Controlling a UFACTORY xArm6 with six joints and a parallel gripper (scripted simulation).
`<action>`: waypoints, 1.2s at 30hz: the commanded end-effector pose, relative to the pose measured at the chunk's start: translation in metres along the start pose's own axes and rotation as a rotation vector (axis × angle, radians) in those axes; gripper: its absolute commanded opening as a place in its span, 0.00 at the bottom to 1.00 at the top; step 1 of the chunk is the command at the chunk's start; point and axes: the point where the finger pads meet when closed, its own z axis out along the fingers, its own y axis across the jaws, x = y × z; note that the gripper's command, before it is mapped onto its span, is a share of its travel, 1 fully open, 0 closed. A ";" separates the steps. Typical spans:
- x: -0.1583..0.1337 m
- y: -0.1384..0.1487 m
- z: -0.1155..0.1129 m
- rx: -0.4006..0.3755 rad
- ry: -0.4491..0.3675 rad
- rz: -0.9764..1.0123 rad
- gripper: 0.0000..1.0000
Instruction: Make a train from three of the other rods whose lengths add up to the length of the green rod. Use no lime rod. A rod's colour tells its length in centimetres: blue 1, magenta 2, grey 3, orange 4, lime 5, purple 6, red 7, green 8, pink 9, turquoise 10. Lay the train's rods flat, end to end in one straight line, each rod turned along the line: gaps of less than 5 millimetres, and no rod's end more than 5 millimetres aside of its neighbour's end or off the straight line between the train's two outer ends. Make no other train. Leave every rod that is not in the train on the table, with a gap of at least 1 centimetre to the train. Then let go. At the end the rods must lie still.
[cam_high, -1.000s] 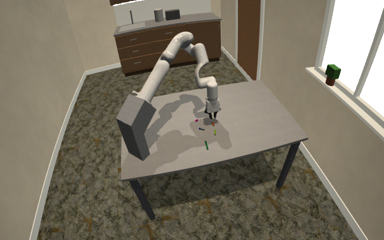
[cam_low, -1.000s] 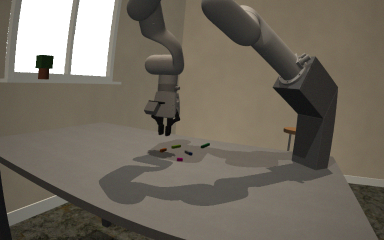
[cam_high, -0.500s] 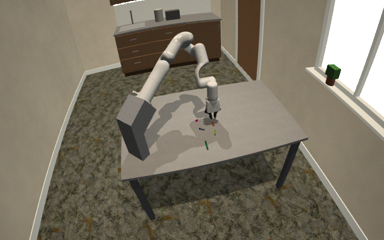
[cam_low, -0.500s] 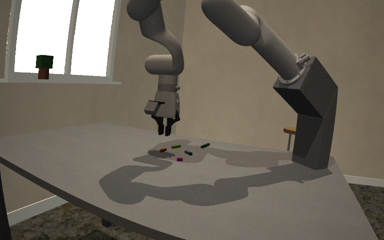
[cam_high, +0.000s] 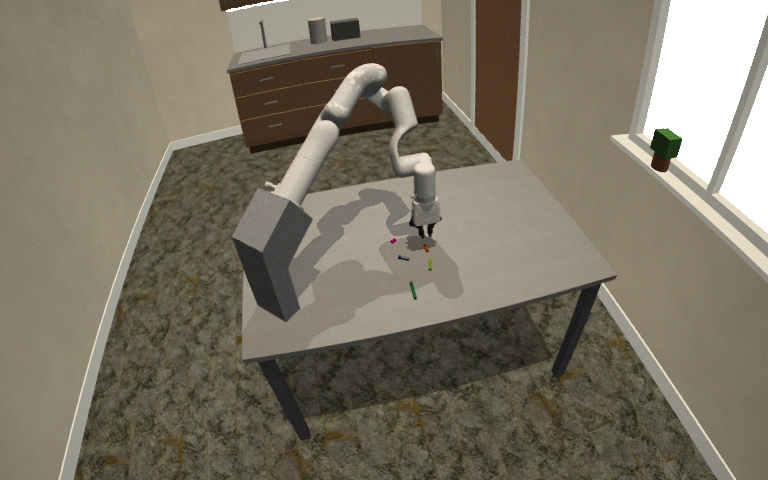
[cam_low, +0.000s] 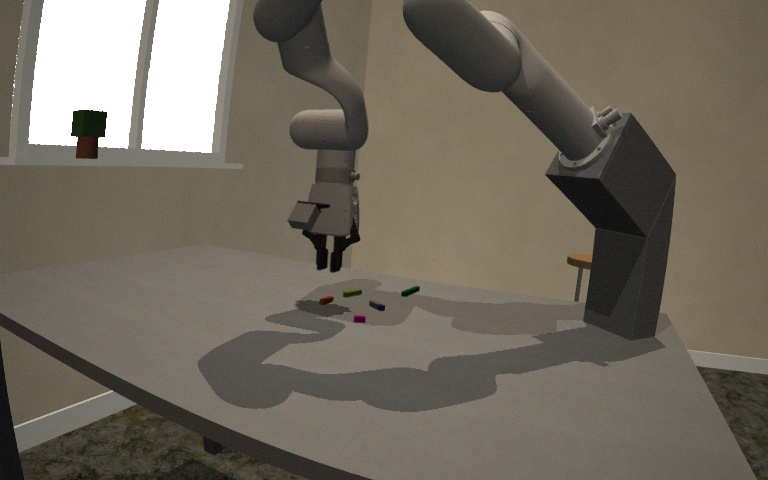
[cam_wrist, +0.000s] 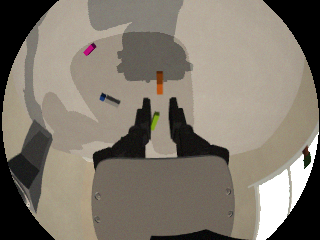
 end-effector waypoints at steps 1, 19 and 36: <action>0.000 0.001 0.000 -0.002 -0.001 0.000 0.24; 0.000 0.001 0.016 -0.001 -0.001 0.000 0.24; 0.000 0.001 0.039 -0.001 -0.001 0.000 0.24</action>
